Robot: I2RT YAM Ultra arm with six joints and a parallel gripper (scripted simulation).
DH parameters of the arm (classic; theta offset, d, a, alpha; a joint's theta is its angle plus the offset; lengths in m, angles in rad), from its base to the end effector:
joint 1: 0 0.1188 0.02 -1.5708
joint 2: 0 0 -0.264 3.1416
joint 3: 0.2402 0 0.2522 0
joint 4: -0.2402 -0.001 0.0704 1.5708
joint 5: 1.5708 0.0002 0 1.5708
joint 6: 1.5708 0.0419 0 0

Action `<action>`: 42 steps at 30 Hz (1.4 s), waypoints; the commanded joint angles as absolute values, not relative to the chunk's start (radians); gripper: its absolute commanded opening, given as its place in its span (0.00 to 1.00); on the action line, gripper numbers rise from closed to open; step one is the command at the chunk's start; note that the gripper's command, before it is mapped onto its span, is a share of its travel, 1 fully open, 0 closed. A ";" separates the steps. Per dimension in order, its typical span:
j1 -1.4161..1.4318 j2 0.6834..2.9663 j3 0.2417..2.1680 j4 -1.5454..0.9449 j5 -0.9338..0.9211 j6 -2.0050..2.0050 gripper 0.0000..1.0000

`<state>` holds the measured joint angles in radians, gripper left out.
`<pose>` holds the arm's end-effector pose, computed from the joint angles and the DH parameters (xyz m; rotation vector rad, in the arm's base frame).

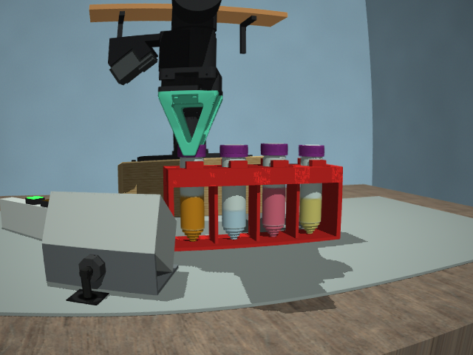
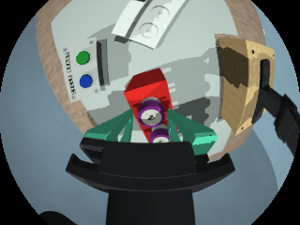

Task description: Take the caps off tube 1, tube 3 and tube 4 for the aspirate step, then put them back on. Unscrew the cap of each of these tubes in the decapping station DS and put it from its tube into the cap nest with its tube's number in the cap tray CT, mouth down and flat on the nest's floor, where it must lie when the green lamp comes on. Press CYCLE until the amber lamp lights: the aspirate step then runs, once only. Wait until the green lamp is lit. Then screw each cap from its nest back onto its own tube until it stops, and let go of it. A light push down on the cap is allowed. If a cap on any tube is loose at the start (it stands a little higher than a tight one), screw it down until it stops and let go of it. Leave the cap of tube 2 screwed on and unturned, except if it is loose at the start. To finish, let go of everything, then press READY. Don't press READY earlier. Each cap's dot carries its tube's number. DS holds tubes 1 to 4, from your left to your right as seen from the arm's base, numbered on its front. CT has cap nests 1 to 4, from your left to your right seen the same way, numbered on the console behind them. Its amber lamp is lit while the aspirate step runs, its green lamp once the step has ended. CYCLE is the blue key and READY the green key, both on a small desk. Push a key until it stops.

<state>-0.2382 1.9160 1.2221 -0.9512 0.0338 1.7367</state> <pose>0.3181 -0.0777 0.1447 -2.5930 -1.7136 0.1172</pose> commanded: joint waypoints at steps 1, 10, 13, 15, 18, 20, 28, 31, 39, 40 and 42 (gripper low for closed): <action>-0.239 1.910 1.225 -0.950 0.035 1.744 0.49; -0.239 1.910 1.226 -0.952 0.035 1.343 0.49; -0.239 1.910 1.226 -0.952 0.035 1.245 0.49; -0.239 1.910 1.226 -0.952 0.035 1.161 0.49; -0.239 1.910 1.226 -0.952 0.035 0.995 0.49; -0.239 1.910 1.226 -0.952 0.035 0.911 0.49; -0.239 1.907 1.223 -0.951 0.035 0.496 0.49; -0.239 1.907 1.222 -0.951 0.035 0.411 0.49; -0.239 1.906 1.221 -0.951 0.035 0.077 0.49; -0.240 1.906 1.221 -0.951 0.035 -0.006 0.49; -0.240 1.906 1.221 -0.951 0.035 -0.090 0.49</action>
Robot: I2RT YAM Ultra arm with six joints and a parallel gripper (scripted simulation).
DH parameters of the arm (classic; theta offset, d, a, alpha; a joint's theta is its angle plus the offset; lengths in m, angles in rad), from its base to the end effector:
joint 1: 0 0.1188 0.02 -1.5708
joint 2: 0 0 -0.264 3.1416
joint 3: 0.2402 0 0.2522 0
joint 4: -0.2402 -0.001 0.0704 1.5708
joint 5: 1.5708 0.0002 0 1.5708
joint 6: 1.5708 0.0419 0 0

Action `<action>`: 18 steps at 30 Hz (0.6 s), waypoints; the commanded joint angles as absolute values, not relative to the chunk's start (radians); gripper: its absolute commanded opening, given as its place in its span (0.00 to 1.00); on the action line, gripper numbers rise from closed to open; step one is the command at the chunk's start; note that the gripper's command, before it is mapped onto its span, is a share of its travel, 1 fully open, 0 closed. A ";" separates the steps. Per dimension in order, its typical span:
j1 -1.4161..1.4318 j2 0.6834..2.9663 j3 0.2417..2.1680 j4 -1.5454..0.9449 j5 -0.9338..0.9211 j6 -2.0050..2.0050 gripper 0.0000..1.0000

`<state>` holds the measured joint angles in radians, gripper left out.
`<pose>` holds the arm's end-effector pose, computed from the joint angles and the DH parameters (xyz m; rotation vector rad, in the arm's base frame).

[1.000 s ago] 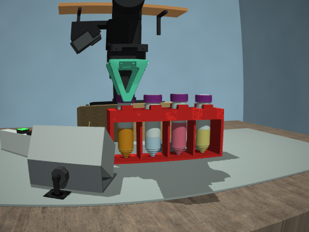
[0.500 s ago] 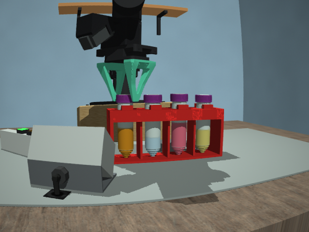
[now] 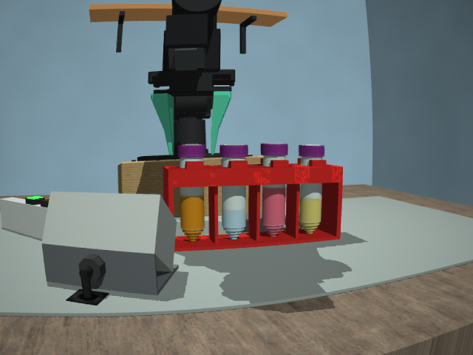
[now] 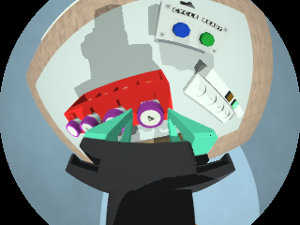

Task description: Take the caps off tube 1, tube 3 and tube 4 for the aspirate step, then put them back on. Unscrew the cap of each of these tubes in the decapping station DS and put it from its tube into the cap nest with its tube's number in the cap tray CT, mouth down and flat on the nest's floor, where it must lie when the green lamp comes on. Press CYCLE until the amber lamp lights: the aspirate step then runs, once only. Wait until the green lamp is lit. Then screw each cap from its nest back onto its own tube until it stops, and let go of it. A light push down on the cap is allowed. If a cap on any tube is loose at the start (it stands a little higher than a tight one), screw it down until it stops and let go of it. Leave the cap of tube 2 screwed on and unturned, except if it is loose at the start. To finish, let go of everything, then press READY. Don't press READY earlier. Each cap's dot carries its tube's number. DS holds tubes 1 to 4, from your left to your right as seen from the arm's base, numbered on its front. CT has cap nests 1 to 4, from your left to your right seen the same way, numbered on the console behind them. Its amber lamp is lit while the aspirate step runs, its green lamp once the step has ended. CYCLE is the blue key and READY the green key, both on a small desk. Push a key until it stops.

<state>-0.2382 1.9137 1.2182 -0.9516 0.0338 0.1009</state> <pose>0.3172 -0.0774 0.1446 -0.5149 -3.0193 0.0436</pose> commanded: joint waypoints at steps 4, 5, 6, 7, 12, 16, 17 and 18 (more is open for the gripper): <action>-0.240 1.906 1.220 -0.951 0.035 -0.322 0.49; -0.240 1.905 1.220 -0.951 0.035 -0.340 0.49; -0.240 1.906 1.220 -0.951 0.035 -0.422 0.49; -0.240 1.906 1.220 -0.951 0.035 -0.423 0.49; -0.240 1.906 1.221 -0.951 0.035 -0.657 0.49; -0.240 1.906 1.221 -0.950 0.035 -0.845 0.49; -0.239 1.906 1.221 -0.950 0.035 -0.844 0.49; -0.239 1.906 1.220 -0.950 0.035 -0.844 0.49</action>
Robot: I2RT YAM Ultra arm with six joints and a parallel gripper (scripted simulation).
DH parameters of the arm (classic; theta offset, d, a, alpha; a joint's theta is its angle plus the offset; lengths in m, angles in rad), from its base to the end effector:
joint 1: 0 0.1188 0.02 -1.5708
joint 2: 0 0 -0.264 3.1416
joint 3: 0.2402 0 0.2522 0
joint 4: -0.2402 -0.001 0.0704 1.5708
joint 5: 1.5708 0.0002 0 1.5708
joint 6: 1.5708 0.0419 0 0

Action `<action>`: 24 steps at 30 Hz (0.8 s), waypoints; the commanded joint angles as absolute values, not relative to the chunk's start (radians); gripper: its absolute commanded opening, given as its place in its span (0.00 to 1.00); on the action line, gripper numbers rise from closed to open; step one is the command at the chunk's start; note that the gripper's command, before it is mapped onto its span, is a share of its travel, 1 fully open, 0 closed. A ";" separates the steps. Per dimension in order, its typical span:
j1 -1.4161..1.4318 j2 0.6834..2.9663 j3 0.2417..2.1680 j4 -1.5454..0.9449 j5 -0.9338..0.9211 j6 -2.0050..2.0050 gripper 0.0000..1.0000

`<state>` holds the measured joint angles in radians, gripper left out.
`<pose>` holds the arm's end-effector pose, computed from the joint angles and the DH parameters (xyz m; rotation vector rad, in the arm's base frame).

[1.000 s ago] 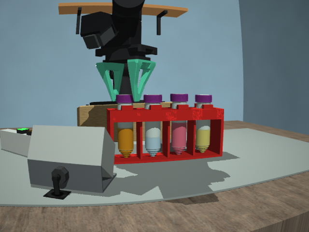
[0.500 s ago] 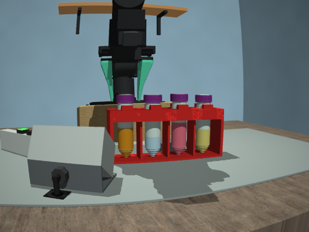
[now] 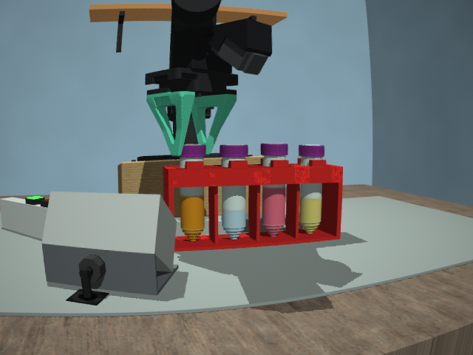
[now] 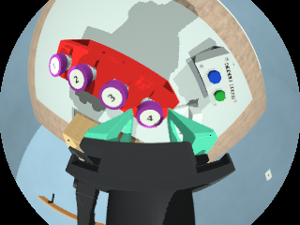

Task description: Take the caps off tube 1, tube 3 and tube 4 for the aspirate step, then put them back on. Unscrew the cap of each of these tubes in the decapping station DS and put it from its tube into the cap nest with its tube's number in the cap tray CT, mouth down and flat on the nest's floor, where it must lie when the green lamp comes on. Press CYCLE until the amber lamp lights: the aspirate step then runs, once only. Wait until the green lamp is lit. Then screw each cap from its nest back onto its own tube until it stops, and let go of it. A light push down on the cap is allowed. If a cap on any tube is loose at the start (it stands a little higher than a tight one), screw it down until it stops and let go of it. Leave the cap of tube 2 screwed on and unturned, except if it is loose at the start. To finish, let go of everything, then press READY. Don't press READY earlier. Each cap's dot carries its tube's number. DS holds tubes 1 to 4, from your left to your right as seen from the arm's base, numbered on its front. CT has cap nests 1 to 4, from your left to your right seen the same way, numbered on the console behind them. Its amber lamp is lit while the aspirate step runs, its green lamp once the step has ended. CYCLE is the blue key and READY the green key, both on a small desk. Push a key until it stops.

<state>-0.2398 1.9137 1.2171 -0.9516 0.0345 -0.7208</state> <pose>0.3168 -0.0779 0.1444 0.7301 -2.9685 -0.0079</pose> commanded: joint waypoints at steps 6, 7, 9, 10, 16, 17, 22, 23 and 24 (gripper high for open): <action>-0.239 1.907 1.220 -0.949 0.035 -0.844 0.00; -0.239 1.907 1.220 -0.949 0.035 -0.844 0.00; -0.239 1.907 1.220 -0.949 0.035 -0.844 0.00; -0.239 1.907 1.220 -0.949 0.035 -0.844 0.00; -0.239 1.907 1.220 -0.949 0.035 -0.844 0.00; -0.239 1.907 1.220 -0.949 0.035 -0.844 0.00; -0.239 1.907 1.220 -0.949 0.035 -0.744 0.00; -0.239 1.907 1.220 -0.948 0.035 -0.694 0.00; -0.239 1.907 1.220 -0.948 0.035 -0.644 0.00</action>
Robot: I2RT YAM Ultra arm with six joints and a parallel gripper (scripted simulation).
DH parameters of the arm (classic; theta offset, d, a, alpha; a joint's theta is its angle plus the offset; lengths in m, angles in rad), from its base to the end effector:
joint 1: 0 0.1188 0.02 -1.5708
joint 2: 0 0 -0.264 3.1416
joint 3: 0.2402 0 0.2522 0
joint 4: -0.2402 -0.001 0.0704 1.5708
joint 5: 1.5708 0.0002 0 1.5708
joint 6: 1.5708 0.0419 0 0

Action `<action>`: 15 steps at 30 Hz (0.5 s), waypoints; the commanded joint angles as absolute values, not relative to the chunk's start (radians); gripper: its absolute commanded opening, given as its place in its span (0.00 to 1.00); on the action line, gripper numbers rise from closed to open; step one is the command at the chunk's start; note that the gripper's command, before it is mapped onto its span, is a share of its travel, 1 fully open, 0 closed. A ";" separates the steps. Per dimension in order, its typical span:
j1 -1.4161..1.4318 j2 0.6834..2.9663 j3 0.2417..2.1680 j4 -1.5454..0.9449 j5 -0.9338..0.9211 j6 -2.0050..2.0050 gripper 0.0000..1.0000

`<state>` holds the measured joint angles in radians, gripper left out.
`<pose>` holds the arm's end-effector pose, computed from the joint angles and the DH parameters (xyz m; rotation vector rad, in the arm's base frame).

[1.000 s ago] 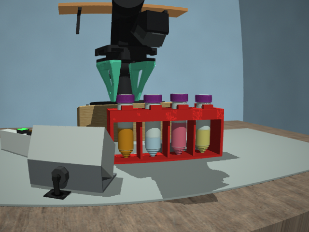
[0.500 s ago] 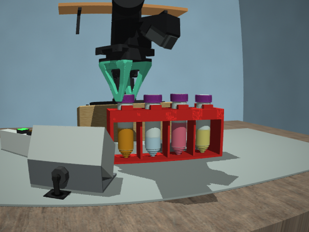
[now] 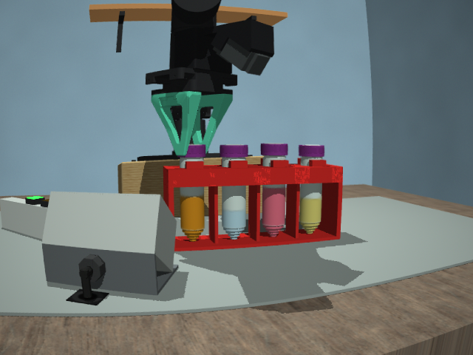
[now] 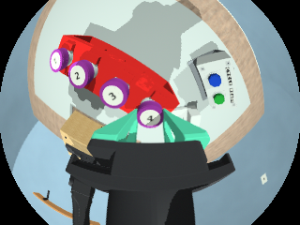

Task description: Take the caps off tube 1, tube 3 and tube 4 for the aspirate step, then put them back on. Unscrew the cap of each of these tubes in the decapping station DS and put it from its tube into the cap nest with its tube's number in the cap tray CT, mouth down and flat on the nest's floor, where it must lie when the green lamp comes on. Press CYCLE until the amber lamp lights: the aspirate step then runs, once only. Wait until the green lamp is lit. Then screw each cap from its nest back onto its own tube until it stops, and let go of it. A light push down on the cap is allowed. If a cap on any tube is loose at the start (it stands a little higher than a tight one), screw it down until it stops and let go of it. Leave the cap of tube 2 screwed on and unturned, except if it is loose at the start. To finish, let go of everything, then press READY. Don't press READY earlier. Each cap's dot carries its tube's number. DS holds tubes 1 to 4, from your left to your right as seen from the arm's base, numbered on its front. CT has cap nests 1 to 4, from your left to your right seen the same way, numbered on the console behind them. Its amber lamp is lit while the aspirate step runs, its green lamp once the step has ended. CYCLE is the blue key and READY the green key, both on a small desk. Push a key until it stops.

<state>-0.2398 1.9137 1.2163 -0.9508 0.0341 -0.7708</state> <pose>0.3167 -0.0779 0.1442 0.8041 -2.9497 -0.0117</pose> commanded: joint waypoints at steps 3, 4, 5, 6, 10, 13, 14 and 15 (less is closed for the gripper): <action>-0.239 1.907 1.219 -0.948 0.035 -0.494 0.00; -0.239 1.907 1.219 -0.948 0.035 -0.494 0.00; -0.239 1.907 1.219 -0.948 0.035 -0.494 0.00; -0.239 1.907 1.219 -0.948 0.035 -0.444 0.00; -0.239 1.907 1.219 -0.947 0.035 -0.244 0.00; -0.239 1.908 1.219 -0.947 0.035 -0.094 0.00; -0.239 1.908 1.218 -0.947 0.035 -0.044 0.00; -0.239 1.908 1.218 -0.946 0.035 0.006 0.00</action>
<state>-0.2398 1.9137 1.2156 -0.9497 0.0338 -0.1989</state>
